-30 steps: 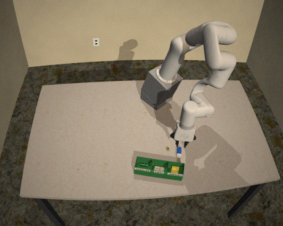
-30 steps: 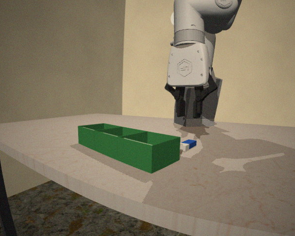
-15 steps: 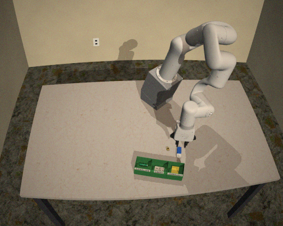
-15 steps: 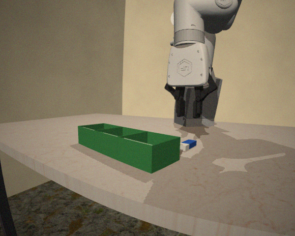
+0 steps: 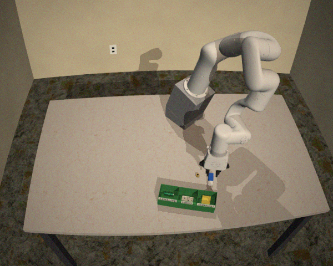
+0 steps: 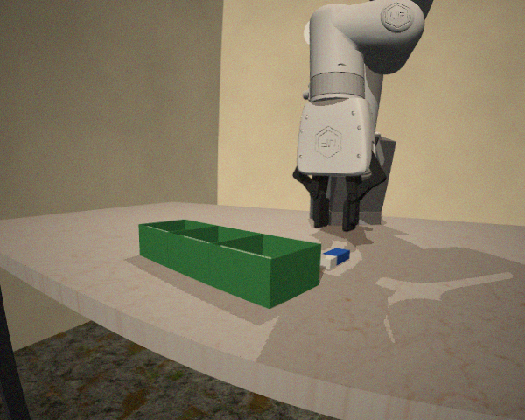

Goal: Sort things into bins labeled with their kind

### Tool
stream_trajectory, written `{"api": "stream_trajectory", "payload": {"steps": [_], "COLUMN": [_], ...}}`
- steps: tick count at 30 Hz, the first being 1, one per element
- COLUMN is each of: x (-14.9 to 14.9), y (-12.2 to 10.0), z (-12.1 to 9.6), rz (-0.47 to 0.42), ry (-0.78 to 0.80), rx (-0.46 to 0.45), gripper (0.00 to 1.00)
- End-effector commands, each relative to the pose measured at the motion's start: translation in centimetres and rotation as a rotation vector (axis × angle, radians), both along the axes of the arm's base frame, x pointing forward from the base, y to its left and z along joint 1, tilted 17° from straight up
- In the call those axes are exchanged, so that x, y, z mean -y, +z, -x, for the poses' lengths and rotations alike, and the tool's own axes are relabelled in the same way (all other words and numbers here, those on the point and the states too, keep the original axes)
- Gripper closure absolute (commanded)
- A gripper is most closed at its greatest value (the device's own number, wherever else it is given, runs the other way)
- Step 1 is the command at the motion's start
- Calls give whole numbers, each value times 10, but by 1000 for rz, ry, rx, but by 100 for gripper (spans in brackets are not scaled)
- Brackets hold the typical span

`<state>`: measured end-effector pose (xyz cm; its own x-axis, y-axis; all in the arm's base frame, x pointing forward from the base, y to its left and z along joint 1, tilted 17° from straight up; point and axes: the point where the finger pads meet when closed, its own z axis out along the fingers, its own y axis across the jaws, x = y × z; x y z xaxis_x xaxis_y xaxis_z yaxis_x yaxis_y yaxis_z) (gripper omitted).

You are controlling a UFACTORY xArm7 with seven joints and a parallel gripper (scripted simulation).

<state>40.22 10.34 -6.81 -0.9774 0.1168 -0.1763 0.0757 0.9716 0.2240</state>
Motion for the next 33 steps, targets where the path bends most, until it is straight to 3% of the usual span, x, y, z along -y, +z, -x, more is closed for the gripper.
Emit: {"api": "stream_trajectory", "payload": {"steps": [1, 6, 33], "x": [-3, -6, -9], "y": [-15, -31, -43], "z": [-5, -8, -10], "rz": [-1, -1, -1], "ry": [-1, -1, -1], "rx": [5, 5, 5], "gripper": [62, 62, 62]}}
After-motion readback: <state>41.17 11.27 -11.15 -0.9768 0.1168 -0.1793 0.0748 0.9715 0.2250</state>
